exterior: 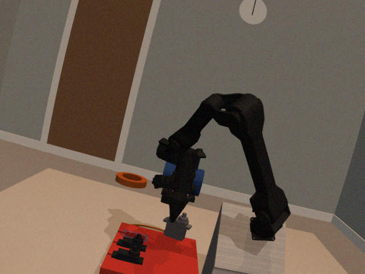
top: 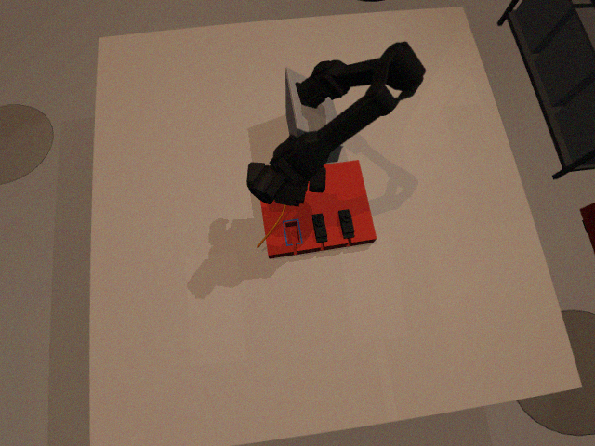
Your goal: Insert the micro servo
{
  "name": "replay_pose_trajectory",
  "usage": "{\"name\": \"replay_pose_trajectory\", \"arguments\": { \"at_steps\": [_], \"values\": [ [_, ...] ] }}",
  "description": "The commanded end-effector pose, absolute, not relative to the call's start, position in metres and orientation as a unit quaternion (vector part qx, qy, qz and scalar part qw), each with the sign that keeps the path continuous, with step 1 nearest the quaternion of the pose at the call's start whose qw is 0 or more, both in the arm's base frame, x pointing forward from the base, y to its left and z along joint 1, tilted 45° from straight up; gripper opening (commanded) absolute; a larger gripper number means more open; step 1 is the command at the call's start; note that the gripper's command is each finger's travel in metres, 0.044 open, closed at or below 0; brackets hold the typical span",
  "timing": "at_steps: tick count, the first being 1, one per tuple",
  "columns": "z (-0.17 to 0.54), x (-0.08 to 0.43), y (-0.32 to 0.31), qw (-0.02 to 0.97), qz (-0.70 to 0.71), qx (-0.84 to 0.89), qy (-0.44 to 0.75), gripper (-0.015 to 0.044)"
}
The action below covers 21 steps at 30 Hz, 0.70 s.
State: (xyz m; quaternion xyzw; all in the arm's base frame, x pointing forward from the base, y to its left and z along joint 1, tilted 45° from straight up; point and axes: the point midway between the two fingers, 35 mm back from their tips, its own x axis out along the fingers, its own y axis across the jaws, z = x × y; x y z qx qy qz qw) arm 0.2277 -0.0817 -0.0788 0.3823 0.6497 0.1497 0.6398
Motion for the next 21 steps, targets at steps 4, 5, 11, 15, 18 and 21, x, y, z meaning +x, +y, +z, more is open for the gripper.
{"name": "replay_pose_trajectory", "arguments": {
  "at_steps": [4,5,11,15,18,21],
  "values": [
    [-0.077,0.229,-0.083,0.664,0.186,0.345,0.637,0.0000],
    [-0.077,0.229,-0.083,0.664,0.186,0.345,0.637,0.0000],
    [-0.076,0.239,-0.084,0.664,0.186,0.345,0.637,0.0000],
    [-0.076,0.253,-0.086,0.664,0.186,0.345,0.636,0.0000],
    [-0.076,0.264,-0.088,0.664,0.186,0.345,0.636,0.0000],
    [-0.075,0.275,-0.090,0.665,0.186,0.345,0.636,0.0000]
  ]
}}
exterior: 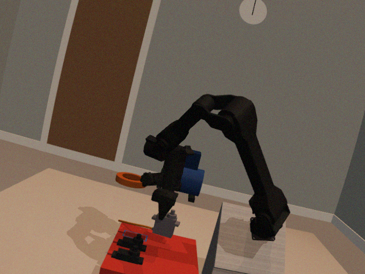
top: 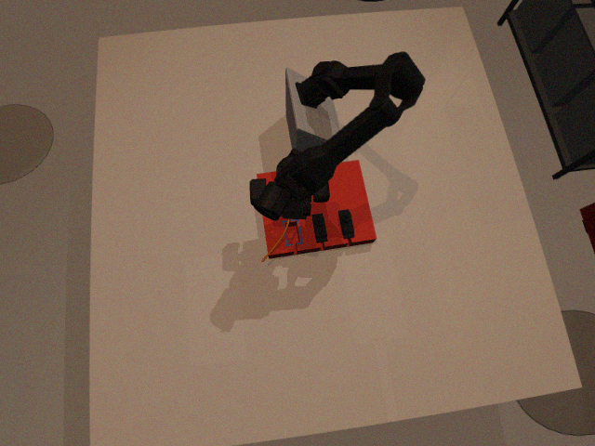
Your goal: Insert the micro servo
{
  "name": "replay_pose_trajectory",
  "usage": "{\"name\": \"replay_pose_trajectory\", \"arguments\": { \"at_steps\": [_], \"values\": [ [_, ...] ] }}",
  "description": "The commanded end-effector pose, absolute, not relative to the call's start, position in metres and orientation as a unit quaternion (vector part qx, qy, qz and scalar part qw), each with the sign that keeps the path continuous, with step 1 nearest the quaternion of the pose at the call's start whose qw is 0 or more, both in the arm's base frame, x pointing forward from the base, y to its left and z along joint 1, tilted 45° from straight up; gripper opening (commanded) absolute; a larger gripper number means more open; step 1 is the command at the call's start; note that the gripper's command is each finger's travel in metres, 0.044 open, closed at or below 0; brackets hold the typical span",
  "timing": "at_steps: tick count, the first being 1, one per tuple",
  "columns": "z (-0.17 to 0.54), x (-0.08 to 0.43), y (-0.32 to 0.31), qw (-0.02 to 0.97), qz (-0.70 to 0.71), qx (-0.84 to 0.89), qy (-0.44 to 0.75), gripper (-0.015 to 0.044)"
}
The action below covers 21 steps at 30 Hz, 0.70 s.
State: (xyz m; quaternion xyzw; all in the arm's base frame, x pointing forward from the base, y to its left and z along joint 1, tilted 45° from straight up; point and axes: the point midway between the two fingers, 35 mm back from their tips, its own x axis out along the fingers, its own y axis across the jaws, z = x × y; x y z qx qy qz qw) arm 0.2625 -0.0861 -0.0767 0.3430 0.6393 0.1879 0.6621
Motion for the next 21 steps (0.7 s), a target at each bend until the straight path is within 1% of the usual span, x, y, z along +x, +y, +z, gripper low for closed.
{"name": "replay_pose_trajectory", "arguments": {
  "at_steps": [1,16,21],
  "values": [
    [-0.075,0.278,-0.090,0.665,0.186,0.345,0.636,0.0000],
    [-0.074,0.328,-0.098,0.665,0.187,0.345,0.635,0.0000],
    [-0.073,0.336,-0.099,0.679,0.212,0.318,0.627,0.0000]
  ]
}}
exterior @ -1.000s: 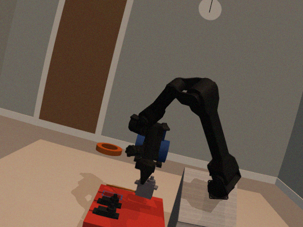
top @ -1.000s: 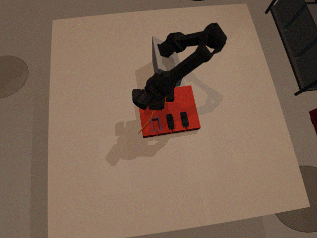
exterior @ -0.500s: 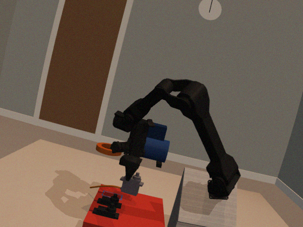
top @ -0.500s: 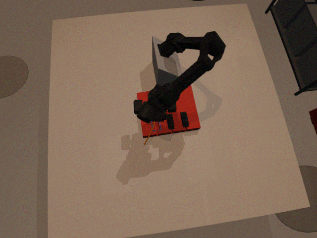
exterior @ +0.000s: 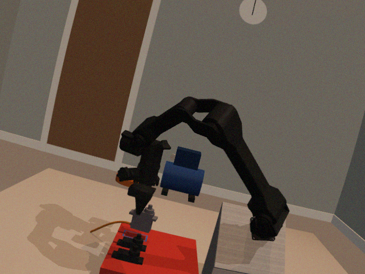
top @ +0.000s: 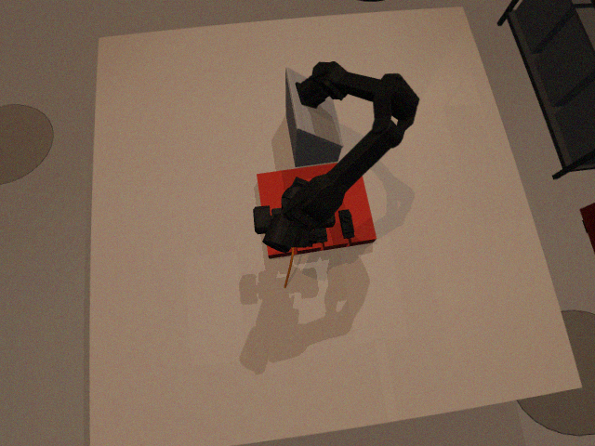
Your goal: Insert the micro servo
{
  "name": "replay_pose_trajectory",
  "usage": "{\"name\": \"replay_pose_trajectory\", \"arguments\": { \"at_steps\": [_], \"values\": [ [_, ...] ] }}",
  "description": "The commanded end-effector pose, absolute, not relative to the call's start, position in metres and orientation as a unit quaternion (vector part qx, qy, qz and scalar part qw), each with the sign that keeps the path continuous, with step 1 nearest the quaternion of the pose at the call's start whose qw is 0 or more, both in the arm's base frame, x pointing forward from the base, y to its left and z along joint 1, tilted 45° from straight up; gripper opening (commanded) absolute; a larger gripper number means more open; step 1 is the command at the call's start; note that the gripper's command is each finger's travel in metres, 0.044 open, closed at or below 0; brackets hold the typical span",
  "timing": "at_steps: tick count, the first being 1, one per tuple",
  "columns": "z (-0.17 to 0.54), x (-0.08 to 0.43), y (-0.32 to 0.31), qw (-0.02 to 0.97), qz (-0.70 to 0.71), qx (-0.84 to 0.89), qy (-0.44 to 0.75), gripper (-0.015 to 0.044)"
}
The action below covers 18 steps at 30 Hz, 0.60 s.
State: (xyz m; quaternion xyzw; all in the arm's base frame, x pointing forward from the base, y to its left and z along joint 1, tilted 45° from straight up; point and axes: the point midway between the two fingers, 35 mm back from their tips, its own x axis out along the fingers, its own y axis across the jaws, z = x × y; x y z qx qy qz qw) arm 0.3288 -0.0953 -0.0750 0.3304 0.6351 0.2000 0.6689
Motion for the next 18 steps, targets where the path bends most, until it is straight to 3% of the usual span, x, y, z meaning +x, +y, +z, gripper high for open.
{"name": "replay_pose_trajectory", "arguments": {
  "at_steps": [1,18],
  "values": [
    [-0.073,0.338,-0.099,0.680,0.215,0.315,0.626,0.0000],
    [-0.088,0.340,-0.087,0.681,0.216,0.314,0.626,0.0000]
  ]
}}
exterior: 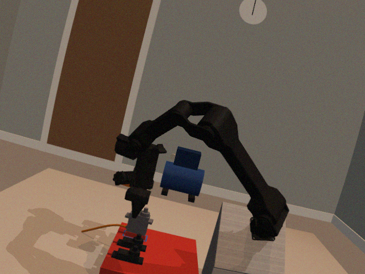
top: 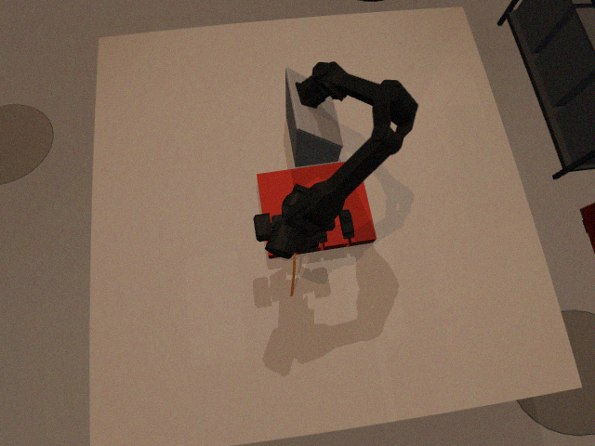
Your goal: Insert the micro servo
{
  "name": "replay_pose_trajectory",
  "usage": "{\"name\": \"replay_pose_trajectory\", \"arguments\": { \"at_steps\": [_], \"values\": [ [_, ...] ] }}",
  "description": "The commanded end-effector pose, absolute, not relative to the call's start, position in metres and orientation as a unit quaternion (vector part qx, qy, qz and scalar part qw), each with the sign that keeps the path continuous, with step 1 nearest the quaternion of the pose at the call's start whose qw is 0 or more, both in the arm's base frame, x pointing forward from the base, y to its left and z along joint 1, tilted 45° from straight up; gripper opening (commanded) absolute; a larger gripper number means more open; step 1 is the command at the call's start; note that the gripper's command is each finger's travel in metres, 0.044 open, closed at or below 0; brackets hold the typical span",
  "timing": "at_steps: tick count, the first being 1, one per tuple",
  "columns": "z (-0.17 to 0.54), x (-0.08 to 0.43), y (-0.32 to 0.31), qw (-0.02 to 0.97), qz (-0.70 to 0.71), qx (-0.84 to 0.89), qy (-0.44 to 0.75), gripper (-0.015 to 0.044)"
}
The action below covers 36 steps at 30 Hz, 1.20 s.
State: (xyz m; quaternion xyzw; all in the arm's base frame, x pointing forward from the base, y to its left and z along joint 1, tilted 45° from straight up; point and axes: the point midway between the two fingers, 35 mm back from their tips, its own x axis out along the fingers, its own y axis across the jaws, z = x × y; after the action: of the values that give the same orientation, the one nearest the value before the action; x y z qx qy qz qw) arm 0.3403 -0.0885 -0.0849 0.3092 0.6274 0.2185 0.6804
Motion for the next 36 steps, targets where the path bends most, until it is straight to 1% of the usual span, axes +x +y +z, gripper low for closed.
{"name": "replay_pose_trajectory", "arguments": {
  "at_steps": [1,36],
  "values": [
    [-0.0887,0.3405,-0.0869,0.681,0.217,0.314,0.626,0.0000],
    [-0.0947,0.3415,-0.0810,0.693,0.242,0.286,0.616,0.0000]
  ]
}}
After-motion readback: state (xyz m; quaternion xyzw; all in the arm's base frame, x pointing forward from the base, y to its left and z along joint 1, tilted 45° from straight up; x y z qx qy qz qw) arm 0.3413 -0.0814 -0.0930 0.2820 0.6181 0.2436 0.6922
